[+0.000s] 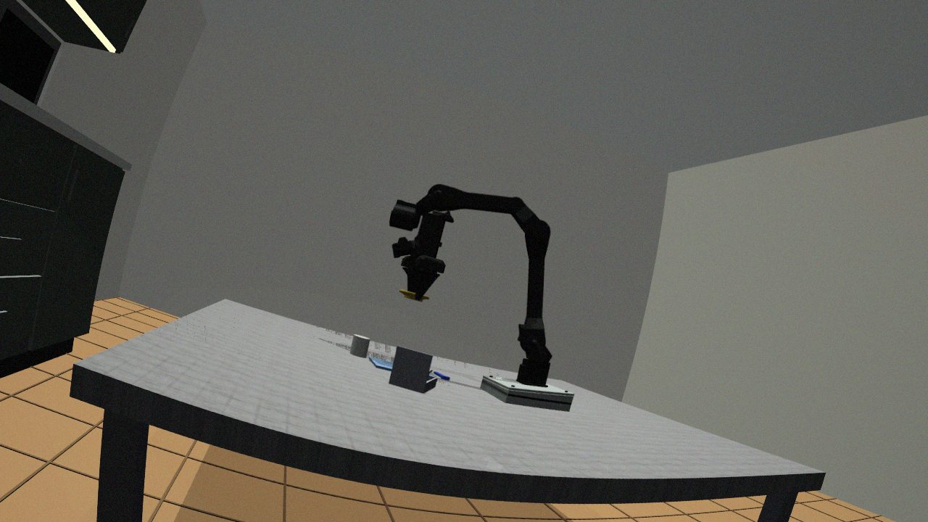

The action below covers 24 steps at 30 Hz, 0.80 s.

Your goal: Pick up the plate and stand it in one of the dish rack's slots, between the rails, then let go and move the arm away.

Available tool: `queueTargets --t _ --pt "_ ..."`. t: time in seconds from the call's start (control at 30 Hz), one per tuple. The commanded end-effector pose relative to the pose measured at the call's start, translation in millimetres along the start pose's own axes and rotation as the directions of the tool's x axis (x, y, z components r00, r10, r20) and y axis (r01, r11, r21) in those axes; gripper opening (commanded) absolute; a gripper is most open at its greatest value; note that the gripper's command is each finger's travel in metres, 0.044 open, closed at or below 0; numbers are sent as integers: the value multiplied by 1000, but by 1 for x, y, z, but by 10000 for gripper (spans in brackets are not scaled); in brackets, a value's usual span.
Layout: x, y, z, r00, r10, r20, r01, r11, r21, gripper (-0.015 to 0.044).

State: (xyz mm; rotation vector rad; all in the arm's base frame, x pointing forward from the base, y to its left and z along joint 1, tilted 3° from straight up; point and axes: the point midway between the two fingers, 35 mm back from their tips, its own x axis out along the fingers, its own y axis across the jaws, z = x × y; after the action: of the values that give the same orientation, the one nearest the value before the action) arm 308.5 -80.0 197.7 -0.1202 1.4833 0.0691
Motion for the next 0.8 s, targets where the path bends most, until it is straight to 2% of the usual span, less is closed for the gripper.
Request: queueTargets --t 0.0,0.43,0.77 --pt "-3 7 0 1000 4 -4 -4 1000 22 0" --pt "-3 126 -23 1000 17 -6 -12 898 440 0" --pt "4 134 -20 999 50 9 -49 893 447 0"
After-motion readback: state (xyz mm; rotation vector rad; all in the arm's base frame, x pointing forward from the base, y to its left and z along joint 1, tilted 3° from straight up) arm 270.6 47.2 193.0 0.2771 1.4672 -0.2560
